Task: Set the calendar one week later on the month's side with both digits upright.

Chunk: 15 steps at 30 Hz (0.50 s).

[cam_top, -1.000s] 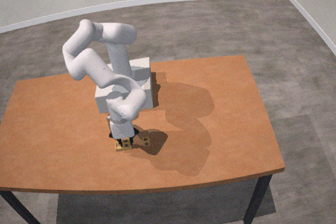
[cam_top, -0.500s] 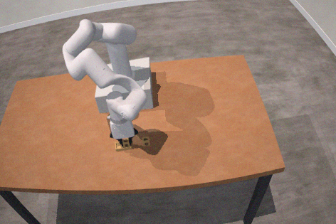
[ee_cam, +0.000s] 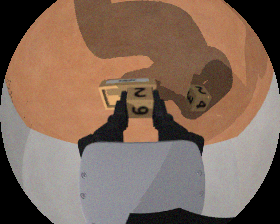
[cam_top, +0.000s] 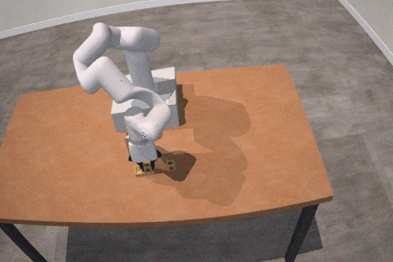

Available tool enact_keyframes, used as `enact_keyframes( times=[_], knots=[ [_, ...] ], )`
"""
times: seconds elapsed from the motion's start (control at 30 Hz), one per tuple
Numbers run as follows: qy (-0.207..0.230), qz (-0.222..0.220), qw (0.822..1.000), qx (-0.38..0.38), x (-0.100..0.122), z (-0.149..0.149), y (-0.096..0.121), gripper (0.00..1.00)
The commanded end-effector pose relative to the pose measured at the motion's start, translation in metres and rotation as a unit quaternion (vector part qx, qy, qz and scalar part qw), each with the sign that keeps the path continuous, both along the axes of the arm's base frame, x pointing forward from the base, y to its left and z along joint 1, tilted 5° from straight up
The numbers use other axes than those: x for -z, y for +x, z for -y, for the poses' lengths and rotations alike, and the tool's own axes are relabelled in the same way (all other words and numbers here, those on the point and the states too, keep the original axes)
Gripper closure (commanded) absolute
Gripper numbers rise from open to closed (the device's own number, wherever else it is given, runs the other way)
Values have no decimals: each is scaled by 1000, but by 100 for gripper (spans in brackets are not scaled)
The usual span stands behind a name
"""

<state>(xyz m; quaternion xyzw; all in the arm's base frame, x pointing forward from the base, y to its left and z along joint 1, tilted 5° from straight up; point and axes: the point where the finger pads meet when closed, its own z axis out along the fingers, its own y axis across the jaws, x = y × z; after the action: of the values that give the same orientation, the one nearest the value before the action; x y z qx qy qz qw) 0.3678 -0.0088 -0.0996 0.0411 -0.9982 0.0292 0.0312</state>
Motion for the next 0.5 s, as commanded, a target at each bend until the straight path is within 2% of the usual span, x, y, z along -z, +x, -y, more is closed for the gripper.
enact_keyframes(
  times=[0.0, 0.27, 0.47],
  knots=[
    [0, 1, 1000, 0, -1, 0, 1, 71],
    [0, 1, 1000, 0, -5, -1, 1, 71],
    [0, 1, 1000, 0, -35, -2, 3, 71]
  ],
)
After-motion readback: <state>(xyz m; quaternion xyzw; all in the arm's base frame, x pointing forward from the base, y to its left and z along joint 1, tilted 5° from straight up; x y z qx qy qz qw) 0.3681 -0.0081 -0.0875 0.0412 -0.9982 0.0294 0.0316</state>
